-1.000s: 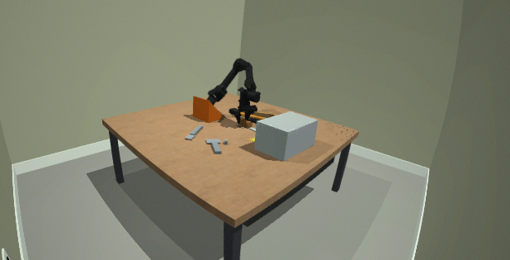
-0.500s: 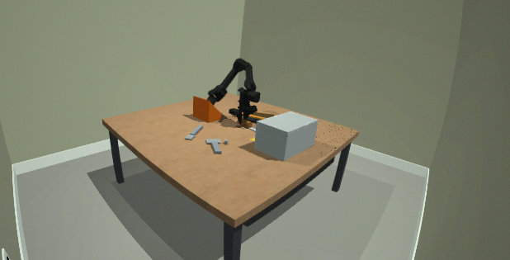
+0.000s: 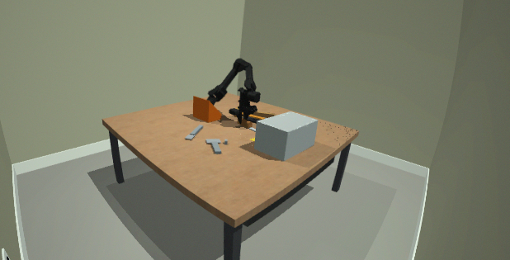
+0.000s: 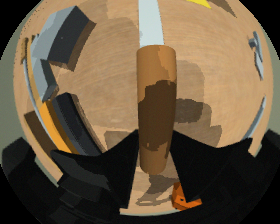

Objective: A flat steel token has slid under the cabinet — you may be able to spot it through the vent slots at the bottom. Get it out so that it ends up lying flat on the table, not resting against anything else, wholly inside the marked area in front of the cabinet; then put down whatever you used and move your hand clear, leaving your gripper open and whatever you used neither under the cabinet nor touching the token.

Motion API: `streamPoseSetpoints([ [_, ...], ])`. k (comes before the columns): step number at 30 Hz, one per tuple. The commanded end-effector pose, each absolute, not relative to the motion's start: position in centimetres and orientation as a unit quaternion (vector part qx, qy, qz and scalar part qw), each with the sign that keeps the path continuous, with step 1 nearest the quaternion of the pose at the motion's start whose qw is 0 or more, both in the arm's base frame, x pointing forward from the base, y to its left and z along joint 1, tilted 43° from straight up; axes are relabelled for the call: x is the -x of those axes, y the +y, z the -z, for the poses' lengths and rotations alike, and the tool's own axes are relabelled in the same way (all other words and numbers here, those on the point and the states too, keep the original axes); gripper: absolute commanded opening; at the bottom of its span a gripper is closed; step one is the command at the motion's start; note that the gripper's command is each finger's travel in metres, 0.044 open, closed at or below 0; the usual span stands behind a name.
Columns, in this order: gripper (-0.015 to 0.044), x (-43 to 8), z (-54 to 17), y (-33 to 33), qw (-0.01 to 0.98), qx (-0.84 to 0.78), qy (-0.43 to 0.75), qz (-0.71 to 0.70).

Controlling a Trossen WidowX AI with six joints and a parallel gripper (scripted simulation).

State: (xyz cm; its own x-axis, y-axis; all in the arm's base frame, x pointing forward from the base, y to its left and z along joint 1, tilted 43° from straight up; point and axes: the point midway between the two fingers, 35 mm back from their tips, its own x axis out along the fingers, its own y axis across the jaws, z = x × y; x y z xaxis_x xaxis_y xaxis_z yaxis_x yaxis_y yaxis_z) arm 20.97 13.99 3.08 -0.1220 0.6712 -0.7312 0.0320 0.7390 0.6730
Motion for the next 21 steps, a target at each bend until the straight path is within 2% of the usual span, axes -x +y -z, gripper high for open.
streamPoseSetpoints([
  [1,0.0000,-21.3,-3.1,14.0,0.614,-0.250,0.702,-0.261],
  [21,0.0000,-23.7,-2.9,14.2,0.613,-0.251,0.701,-0.262],
])
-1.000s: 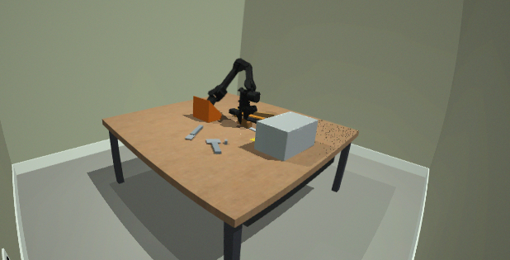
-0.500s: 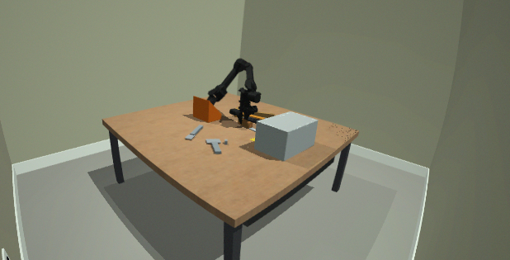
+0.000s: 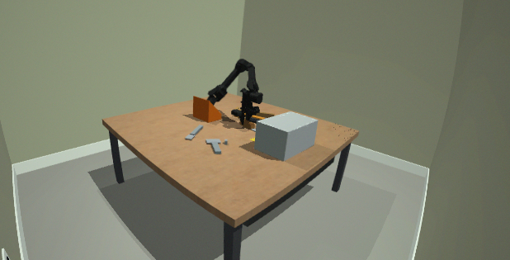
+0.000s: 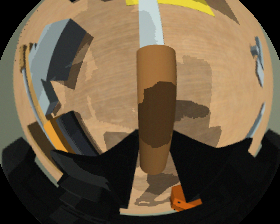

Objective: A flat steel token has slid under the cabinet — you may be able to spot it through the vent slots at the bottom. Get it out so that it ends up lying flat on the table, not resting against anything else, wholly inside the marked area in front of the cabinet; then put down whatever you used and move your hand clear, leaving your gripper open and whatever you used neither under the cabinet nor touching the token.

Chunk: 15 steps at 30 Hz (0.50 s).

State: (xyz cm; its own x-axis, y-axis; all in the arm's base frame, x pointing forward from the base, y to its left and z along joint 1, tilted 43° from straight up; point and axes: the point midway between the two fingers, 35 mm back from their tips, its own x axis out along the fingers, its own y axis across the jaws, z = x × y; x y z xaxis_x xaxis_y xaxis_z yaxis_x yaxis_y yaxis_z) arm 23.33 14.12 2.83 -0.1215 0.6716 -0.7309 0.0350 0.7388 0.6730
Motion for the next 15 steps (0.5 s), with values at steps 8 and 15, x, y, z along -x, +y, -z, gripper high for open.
streamPoseSetpoints([
  [8,0.0000,-24.7,-2.8,14.3,0.613,-0.251,0.701,-0.262],
  [15,0.0000,-25.5,-2.7,14.3,0.614,-0.252,0.701,-0.262],
])
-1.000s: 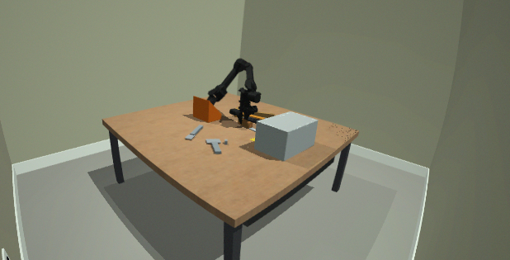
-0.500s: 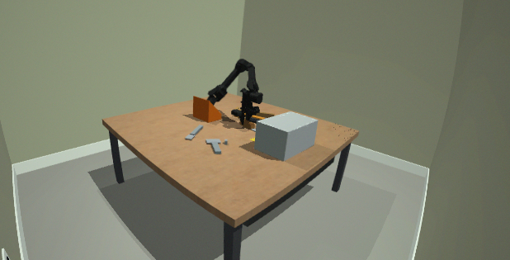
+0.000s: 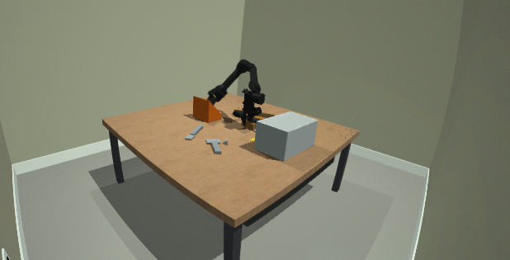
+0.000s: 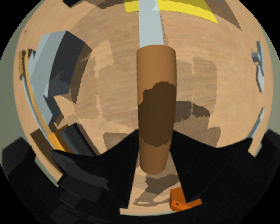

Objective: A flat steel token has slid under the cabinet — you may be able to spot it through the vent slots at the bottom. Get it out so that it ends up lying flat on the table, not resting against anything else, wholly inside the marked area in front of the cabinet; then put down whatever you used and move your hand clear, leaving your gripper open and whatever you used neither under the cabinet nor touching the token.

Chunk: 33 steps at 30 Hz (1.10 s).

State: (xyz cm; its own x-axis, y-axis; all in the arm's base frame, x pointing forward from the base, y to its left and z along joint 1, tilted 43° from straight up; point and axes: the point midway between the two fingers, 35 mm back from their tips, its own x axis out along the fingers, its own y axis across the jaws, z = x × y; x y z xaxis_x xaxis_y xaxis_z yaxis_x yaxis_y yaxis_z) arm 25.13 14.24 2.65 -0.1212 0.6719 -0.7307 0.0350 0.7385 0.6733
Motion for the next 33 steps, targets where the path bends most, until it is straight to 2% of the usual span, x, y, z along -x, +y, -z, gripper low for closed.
streamPoseSetpoints([
  [1,0.0000,-25.7,-2.7,14.3,0.614,-0.252,0.701,-0.262],
  [33,0.0000,-29.3,-2.4,14.6,0.614,-0.252,0.701,-0.262],
])
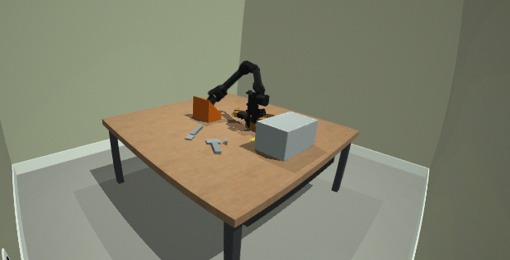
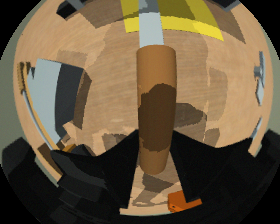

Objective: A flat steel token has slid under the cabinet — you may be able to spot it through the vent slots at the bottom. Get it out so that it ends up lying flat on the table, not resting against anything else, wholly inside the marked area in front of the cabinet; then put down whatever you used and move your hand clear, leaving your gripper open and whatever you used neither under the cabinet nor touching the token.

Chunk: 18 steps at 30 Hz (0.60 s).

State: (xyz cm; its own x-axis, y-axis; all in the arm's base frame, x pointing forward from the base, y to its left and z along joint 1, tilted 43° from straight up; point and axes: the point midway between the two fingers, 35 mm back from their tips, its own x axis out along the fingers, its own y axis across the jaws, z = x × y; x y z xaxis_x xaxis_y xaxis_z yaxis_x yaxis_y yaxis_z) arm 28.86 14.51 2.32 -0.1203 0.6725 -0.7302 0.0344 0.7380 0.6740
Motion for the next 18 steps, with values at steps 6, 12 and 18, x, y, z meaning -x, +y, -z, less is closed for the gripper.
streamPoseSetpoints([
  [6,0.0000,-29.9,-2.3,14.6,0.614,-0.252,0.701,-0.262],
  [12,0.0000,-30.5,-2.3,14.7,0.614,-0.251,0.700,-0.262],
  [18,0.0000,-31.2,-2.2,14.7,0.615,-0.251,0.700,-0.262],
])
